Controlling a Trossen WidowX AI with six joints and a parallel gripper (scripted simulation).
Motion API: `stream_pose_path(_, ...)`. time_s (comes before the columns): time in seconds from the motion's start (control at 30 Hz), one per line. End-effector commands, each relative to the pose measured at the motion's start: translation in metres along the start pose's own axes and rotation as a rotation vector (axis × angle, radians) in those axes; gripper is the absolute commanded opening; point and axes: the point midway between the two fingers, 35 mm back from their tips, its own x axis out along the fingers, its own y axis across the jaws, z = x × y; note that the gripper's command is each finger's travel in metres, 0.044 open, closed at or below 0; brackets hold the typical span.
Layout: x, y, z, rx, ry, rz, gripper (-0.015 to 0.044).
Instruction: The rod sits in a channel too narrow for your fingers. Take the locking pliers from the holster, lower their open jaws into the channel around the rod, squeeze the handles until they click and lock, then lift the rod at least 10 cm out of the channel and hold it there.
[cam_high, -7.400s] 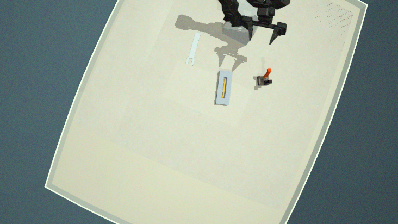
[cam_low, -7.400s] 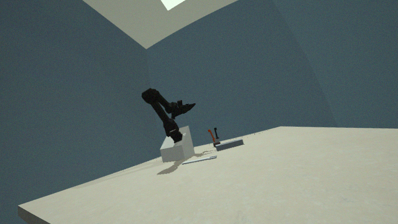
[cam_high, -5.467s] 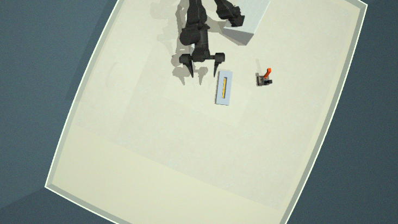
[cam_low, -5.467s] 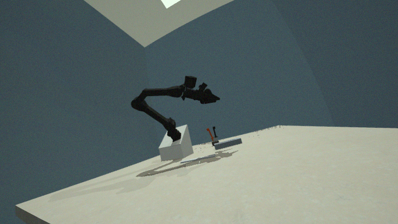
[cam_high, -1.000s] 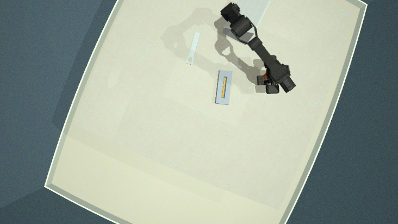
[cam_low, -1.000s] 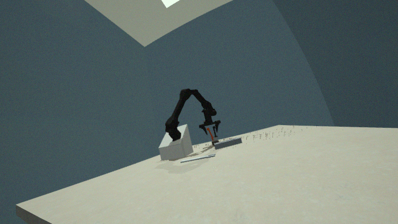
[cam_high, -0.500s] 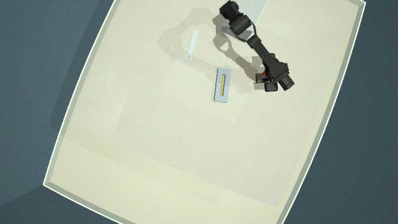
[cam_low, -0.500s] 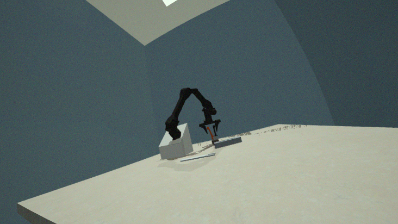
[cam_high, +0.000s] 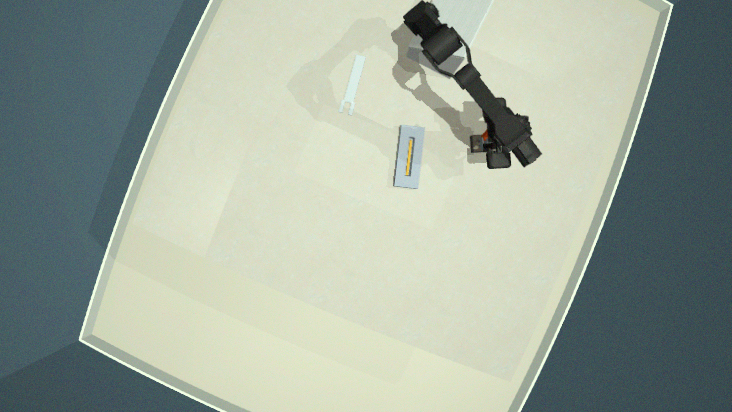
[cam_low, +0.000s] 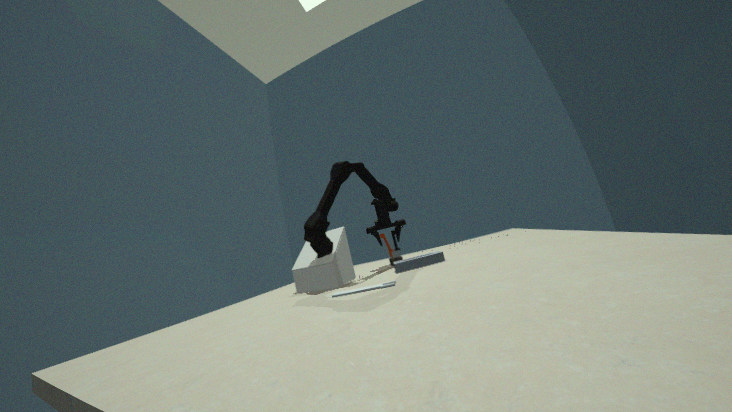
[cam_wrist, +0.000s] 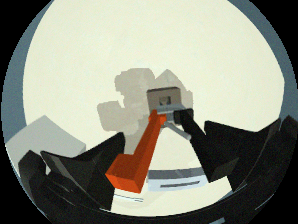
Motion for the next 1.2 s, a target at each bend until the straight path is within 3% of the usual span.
stream_pose_path(0.0,0.0006,-0.0004,-0.0007,-0.003,0.003,-0.002,0.0392)
stream_pose_path(1.17,0.0006,-0.0004,-0.0007,-0.003,0.003,-0.002,0.0345)
